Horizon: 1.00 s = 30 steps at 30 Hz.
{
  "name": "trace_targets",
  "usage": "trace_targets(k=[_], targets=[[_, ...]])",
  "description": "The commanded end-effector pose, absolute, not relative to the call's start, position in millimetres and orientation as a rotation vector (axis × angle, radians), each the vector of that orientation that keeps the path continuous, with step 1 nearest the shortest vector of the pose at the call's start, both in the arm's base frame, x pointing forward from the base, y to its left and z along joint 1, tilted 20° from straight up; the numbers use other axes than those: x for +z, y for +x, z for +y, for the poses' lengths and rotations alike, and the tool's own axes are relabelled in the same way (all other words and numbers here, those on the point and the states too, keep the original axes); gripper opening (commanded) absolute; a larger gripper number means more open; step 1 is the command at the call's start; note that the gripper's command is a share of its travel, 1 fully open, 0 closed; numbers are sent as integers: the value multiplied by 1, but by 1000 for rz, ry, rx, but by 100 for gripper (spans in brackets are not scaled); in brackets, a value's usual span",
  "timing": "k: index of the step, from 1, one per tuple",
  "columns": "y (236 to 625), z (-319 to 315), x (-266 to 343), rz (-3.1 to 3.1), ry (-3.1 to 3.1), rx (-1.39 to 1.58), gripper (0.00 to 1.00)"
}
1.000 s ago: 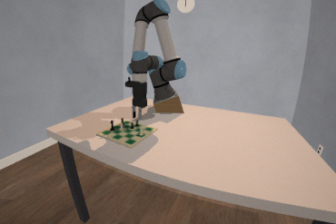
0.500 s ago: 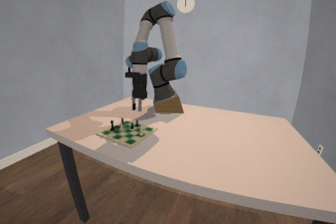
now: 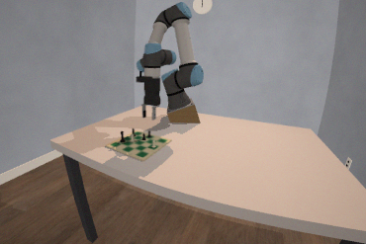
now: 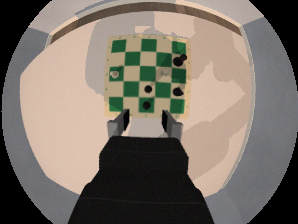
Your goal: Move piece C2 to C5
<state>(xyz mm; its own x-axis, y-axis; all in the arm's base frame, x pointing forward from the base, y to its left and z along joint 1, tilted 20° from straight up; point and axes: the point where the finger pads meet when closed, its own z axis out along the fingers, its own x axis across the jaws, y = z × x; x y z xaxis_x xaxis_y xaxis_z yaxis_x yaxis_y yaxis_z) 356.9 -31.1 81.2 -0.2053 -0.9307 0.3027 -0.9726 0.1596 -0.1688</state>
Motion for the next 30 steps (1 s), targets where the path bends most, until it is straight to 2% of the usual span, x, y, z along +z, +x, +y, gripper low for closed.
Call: trace_targets(k=[1,18,30], targets=[[357,-31,82,-2292,1894,496,100],[357,-30,84,-2292,1894,496,100],[353,-19,117,-2292,1894,496,100]])
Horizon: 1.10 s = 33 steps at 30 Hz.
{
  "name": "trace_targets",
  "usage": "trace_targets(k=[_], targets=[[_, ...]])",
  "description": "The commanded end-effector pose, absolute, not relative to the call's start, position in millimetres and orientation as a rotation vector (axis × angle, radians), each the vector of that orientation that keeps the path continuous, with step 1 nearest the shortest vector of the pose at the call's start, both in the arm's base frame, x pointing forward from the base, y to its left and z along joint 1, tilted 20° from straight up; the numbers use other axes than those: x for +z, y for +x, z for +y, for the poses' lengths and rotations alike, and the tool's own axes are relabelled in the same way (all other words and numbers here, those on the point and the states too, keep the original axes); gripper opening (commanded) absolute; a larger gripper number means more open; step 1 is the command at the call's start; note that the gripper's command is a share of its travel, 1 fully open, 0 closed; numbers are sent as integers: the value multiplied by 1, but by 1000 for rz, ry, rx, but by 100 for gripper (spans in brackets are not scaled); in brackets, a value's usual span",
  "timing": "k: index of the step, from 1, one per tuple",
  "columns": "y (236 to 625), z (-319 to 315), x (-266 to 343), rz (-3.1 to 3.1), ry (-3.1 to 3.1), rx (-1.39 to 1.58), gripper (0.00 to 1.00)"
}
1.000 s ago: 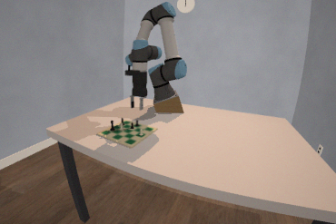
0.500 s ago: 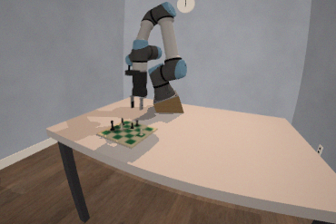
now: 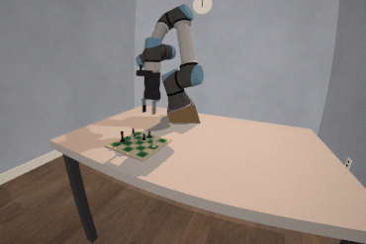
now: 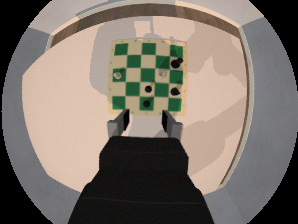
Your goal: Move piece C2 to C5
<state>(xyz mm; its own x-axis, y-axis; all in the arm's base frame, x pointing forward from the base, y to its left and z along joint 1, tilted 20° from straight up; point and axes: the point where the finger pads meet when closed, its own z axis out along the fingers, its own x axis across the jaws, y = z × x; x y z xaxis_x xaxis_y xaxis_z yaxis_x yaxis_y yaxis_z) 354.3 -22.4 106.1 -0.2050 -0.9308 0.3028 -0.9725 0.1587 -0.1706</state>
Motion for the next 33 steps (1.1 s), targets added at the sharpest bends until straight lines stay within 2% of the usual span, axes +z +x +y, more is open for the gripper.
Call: trace_targets(k=[1,11,33], targets=[[352,-17,121,-2292,1894,496,100],[349,-6,155,-2292,1894,496,100],[348,-5,156,-2292,1894,496,100]])
